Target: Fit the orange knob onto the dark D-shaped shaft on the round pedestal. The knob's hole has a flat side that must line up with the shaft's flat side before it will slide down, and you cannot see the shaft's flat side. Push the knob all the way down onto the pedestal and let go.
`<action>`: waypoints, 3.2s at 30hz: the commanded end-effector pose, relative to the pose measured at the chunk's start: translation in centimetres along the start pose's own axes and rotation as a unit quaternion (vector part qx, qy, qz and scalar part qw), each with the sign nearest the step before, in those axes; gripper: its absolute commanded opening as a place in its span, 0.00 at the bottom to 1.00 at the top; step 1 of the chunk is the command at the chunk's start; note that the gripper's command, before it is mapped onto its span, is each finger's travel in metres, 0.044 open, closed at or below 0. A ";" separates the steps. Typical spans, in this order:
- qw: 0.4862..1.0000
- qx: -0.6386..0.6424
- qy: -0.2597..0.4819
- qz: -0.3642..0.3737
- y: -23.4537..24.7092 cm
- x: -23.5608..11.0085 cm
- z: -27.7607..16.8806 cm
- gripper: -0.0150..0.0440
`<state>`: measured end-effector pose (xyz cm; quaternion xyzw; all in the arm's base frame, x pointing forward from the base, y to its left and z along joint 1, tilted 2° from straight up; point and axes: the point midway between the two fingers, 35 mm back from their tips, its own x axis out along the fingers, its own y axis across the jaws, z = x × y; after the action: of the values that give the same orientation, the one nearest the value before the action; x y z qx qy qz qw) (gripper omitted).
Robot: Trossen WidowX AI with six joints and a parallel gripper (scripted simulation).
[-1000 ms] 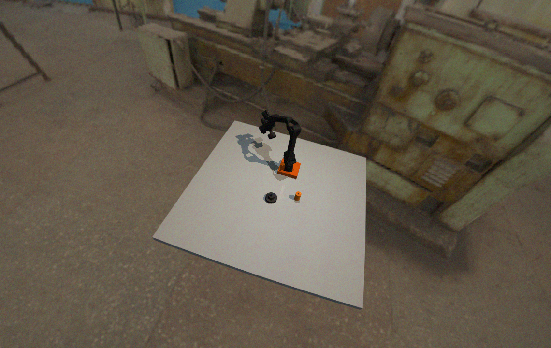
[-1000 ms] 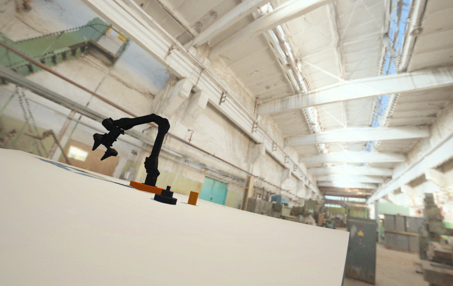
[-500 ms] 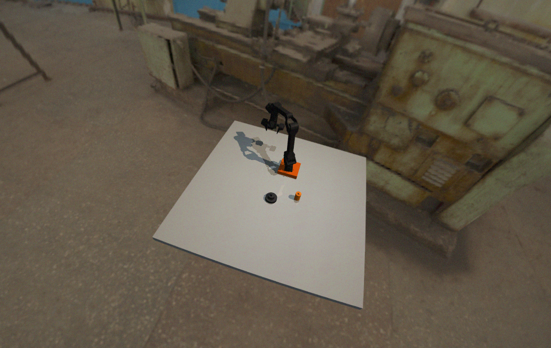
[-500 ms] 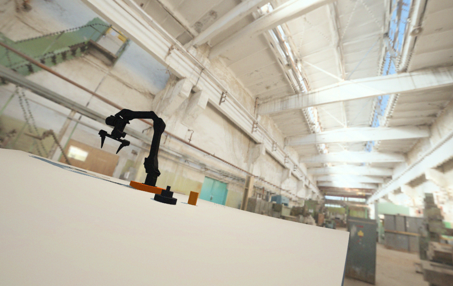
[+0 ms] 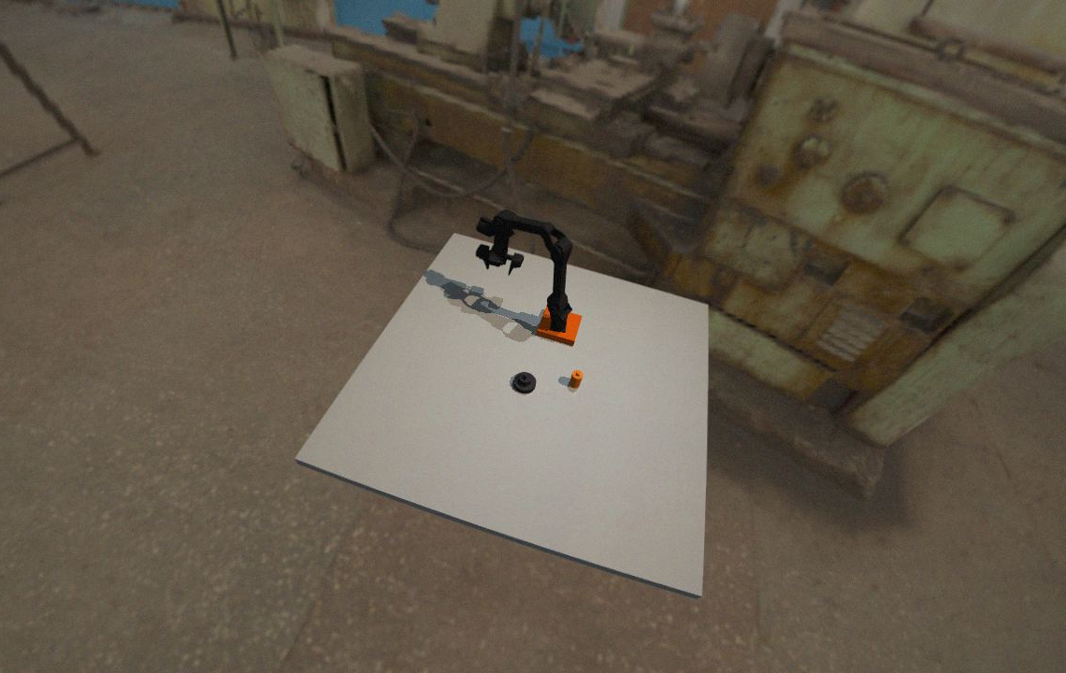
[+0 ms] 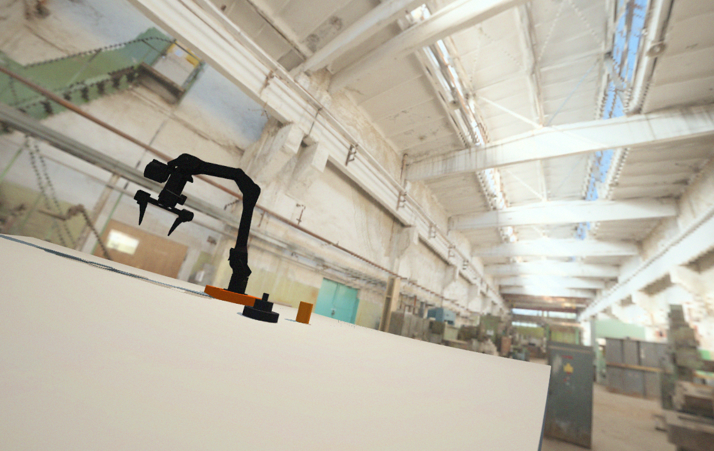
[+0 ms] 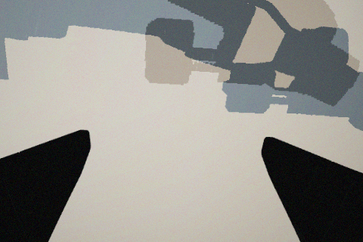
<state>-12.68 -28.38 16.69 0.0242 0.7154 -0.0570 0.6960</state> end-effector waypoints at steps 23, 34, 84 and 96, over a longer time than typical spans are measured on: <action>0.999 0.007 -0.032 0.009 11.5 0.1 31.7 1.00; 0.999 0.004 -0.025 0.022 25.4 0.4 37.2 1.00; 1.000 0.002 -0.012 0.023 42.9 9.1 34.7 1.00; 1.000 0.002 -0.012 0.023 42.9 11.0 34.6 1.00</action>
<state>26.37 9.80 3.24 0.0427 0.7047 -0.0422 0.7069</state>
